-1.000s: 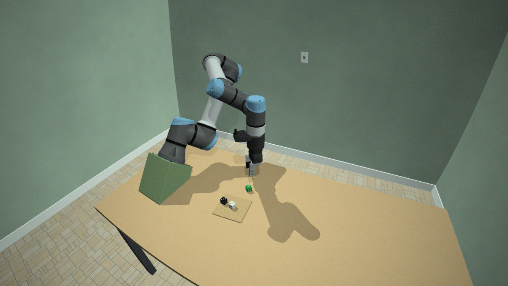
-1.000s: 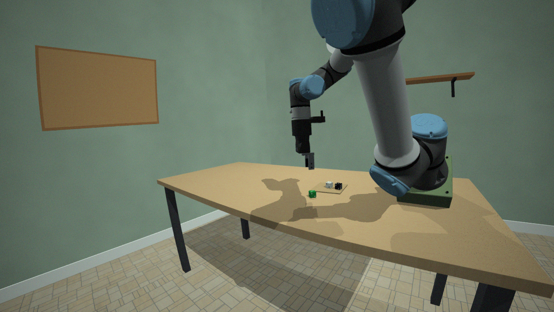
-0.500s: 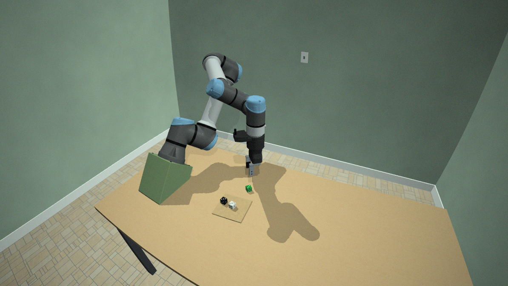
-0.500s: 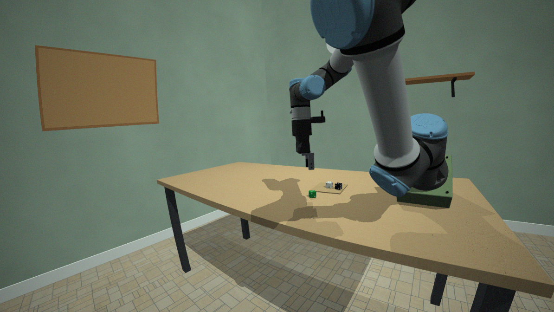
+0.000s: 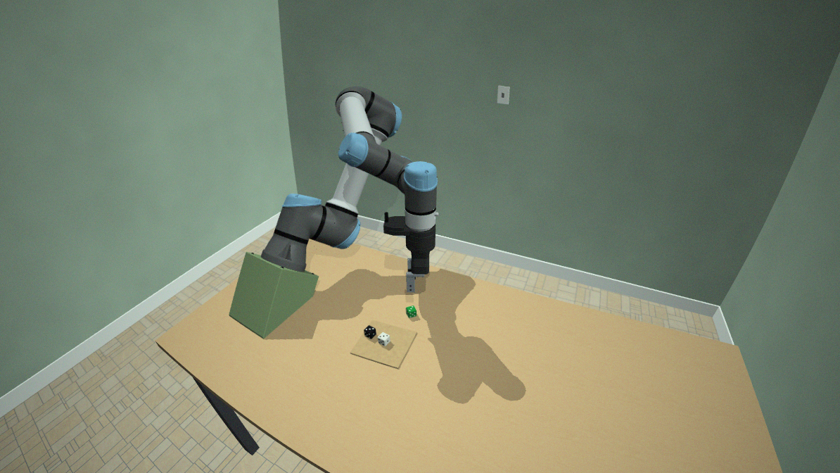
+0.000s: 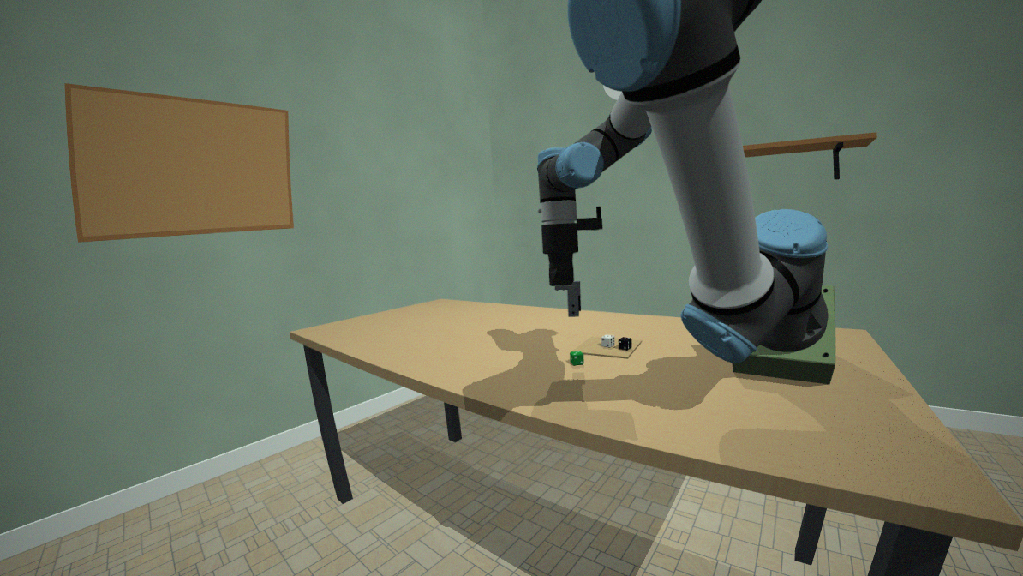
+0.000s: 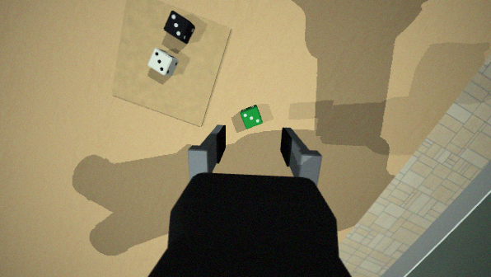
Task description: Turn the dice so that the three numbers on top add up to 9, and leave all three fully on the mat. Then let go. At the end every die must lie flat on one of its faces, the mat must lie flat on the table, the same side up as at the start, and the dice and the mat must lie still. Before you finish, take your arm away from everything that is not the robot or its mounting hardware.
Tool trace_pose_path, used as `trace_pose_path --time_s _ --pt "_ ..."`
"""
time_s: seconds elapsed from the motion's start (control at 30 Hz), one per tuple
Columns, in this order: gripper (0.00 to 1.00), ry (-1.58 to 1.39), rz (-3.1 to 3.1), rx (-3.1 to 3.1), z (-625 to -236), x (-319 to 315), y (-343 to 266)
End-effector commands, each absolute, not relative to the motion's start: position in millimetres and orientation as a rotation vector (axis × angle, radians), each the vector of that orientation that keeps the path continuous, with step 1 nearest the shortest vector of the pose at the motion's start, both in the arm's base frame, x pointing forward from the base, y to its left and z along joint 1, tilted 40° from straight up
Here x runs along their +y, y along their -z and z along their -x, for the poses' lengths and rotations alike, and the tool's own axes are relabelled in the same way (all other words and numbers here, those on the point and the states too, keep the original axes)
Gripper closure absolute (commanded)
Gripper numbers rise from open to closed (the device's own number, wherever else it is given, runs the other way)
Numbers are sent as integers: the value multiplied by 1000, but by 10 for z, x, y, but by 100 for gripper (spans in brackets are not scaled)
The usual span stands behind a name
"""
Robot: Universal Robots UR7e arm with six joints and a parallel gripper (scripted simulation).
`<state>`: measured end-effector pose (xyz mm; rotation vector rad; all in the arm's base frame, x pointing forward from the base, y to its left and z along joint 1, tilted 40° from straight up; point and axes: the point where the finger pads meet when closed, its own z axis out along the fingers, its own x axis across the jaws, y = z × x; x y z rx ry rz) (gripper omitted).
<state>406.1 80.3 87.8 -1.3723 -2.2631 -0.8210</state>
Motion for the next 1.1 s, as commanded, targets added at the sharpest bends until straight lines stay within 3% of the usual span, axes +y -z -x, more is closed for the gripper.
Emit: trace_pose_path --time_s 0.0,1.07 --pt "0 759 1546 -2114 -4039 816 -845" --pt "0 463 2134 -1307 -4012 911 -702"
